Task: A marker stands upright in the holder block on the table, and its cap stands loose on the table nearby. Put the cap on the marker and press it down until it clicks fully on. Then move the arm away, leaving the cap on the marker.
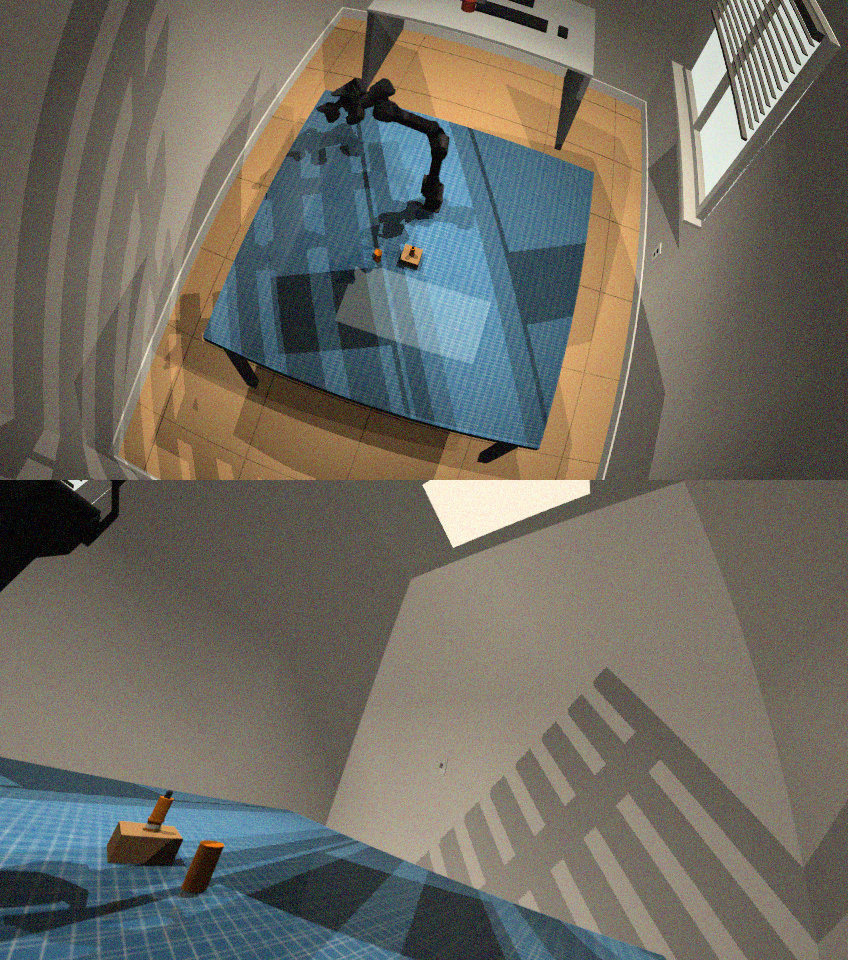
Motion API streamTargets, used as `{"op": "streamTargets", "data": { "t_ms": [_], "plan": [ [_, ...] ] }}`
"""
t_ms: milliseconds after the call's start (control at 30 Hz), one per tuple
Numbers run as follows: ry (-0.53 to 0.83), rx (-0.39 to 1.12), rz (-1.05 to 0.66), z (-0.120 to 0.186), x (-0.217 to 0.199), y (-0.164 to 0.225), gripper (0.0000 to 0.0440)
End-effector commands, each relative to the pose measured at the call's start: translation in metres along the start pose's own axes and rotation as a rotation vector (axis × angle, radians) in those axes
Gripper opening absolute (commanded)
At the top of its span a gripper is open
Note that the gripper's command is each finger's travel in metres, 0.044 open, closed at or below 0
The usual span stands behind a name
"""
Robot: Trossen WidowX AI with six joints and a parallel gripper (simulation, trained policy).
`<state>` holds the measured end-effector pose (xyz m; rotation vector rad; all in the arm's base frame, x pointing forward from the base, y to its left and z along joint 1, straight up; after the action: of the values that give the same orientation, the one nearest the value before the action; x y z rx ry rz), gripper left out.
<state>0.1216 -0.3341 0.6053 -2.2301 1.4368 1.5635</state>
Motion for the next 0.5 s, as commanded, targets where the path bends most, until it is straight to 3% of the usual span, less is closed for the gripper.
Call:
{"op": "streamTargets", "data": {
  "t_ms": [0, 233, 467],
  "plan": [
    [-0.007, -0.003, -0.006, -0.001, 0.001, -0.002, 0.0375],
    [-0.06, -0.037, -0.062, -0.006, 0.009, -0.019, 0.021],
    [-0.116, -0.078, -0.099, -0.01, 0.015, -0.038, 0.0226]
  ]
}}
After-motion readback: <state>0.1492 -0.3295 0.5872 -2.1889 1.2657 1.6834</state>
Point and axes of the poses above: the point midway between the two fingers, 35 mm back from their tips, its own z axis back along the fingers, its own x axis across the jaws, y = z × x, the point moved 4 cm from there along z, back along the fingers, and after that the axes turned 10 degrees about z, right-handed, at the moved point
